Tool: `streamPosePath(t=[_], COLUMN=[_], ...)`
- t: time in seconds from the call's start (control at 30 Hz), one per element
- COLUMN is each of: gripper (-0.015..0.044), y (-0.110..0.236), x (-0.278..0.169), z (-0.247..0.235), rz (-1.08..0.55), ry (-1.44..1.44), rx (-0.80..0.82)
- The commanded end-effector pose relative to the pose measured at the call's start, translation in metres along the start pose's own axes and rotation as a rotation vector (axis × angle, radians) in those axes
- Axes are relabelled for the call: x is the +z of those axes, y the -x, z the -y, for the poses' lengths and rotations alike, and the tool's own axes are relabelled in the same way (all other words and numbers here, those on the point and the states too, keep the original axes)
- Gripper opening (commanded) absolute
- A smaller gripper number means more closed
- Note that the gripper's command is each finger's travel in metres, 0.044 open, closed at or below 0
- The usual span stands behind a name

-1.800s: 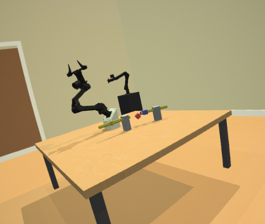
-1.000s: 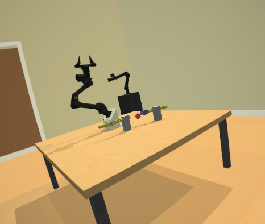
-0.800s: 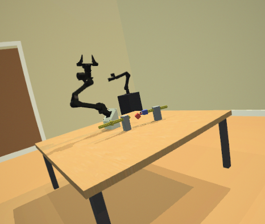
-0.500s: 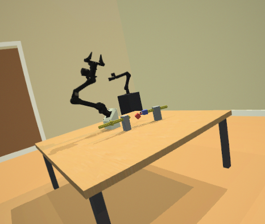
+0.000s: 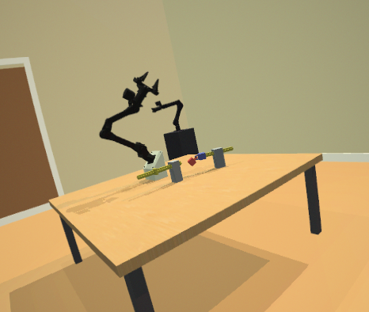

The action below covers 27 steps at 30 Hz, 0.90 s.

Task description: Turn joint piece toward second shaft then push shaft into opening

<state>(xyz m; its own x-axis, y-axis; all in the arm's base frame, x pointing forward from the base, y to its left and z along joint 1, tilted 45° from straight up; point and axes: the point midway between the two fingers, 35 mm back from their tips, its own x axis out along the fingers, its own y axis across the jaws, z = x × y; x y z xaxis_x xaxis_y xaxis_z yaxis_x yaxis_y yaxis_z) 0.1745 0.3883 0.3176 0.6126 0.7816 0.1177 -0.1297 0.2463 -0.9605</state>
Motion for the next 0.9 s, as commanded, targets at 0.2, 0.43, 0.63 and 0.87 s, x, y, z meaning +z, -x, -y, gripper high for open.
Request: streamPosePath(t=[0.2,0.43,0.63,0.87], gripper=[0.044,0.044,0.044,0.044], y=[-0.022,-0.027,-0.026,-0.021], x=[-0.056,-0.081,-0.123,-0.156], z=[-0.047,-0.072,-0.112,-0.144], rz=[-0.208,-0.299,-0.462,-0.628], ry=[-0.105,-0.161,-0.216,-0.348], rx=[0.156,0.228,0.336,0.417])
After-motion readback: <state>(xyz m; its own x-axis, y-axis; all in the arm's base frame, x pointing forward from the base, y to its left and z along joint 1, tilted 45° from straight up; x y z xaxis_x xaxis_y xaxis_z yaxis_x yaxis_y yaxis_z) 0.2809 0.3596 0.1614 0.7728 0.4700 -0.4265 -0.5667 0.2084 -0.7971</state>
